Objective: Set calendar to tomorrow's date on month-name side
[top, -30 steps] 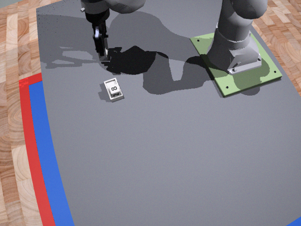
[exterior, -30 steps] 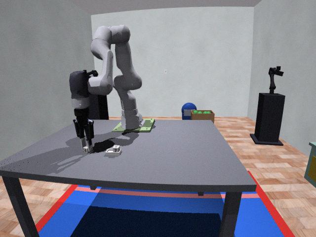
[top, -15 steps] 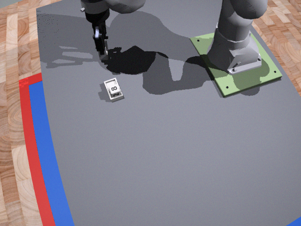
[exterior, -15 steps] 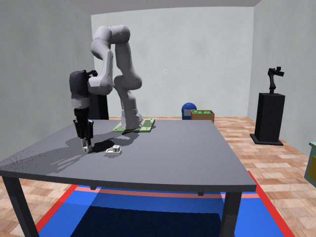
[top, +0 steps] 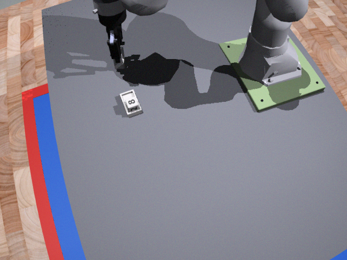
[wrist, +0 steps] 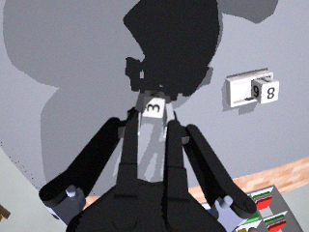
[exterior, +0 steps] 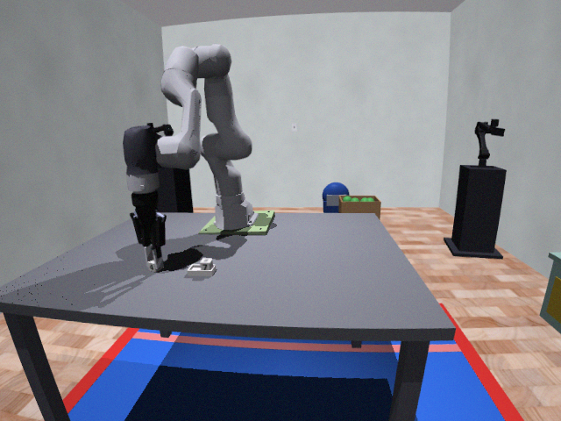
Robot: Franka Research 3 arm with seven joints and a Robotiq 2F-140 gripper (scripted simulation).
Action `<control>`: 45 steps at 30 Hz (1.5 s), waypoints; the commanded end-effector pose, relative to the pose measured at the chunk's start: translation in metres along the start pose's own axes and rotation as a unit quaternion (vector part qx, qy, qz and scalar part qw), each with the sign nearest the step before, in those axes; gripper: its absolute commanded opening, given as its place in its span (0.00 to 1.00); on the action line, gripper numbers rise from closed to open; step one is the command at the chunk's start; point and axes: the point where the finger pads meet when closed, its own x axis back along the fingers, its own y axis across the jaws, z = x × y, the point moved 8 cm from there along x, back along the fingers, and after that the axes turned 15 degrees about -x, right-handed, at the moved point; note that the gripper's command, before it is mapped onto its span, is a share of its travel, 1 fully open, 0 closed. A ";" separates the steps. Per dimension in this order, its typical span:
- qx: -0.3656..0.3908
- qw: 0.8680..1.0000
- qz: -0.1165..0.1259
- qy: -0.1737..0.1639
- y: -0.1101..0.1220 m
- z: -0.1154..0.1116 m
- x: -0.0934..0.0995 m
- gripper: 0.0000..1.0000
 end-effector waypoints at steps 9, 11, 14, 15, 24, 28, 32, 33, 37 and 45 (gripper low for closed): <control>-0.004 1.000 0.000 0.000 -0.002 0.000 -0.001 0.16; -0.004 1.000 0.000 0.000 -0.002 0.000 -0.001 0.16; -0.004 1.000 0.000 0.000 -0.002 0.000 -0.001 0.16; -0.004 1.000 0.000 0.000 -0.002 0.000 0.000 0.16; -0.004 1.000 0.000 0.000 -0.002 0.000 0.030 0.16; -0.004 1.000 0.000 0.000 -0.002 0.000 0.060 0.16; -0.004 1.000 0.000 0.000 -0.002 0.000 0.086 0.16; -0.004 1.000 0.000 0.000 -0.002 0.000 0.091 0.16; -0.004 1.000 0.000 0.000 -0.002 0.000 0.099 0.16; -0.004 1.000 0.000 0.000 -0.002 0.000 0.099 0.16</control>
